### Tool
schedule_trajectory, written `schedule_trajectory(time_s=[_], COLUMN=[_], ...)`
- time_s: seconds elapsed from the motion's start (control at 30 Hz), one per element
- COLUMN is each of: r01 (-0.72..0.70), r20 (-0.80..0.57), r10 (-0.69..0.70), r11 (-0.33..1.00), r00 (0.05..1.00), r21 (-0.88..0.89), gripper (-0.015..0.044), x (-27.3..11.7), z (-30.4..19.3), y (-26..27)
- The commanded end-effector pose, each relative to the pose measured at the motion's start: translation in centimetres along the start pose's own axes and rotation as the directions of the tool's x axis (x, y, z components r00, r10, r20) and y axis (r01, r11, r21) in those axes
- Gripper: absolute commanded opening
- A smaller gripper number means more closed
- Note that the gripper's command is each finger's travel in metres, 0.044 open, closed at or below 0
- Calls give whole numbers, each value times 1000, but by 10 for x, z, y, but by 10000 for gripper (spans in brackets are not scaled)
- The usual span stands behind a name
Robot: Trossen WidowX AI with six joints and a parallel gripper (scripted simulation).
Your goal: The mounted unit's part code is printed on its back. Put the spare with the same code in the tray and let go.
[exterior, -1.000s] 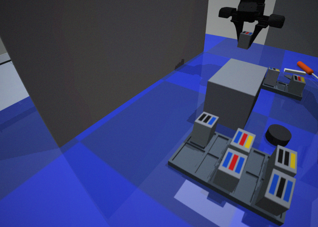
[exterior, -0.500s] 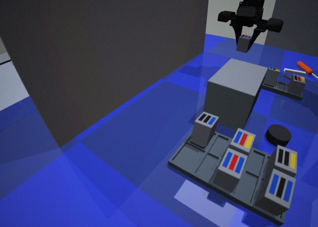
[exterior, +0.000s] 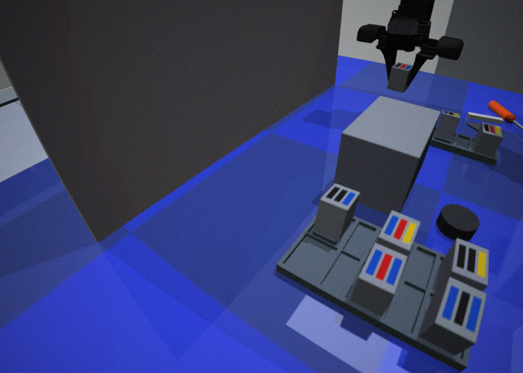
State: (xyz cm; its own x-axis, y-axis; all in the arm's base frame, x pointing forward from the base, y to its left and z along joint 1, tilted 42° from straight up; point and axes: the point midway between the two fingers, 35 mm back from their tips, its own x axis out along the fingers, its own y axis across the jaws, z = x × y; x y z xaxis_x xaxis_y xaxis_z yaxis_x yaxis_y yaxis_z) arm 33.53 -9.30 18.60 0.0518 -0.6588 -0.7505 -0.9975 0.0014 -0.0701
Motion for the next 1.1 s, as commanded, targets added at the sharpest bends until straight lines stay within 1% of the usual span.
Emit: schedule_trajectory(time_s=[0.0, 1.07], r01=[1, -6], r20=[-1, -3], r10=[-1, 6], r11=[1000, 1000], r00=[1000, 1000], r21=[-7, -13], gripper=[0, 0], x=[3, 28], z=[0, 0], y=[0, 1])
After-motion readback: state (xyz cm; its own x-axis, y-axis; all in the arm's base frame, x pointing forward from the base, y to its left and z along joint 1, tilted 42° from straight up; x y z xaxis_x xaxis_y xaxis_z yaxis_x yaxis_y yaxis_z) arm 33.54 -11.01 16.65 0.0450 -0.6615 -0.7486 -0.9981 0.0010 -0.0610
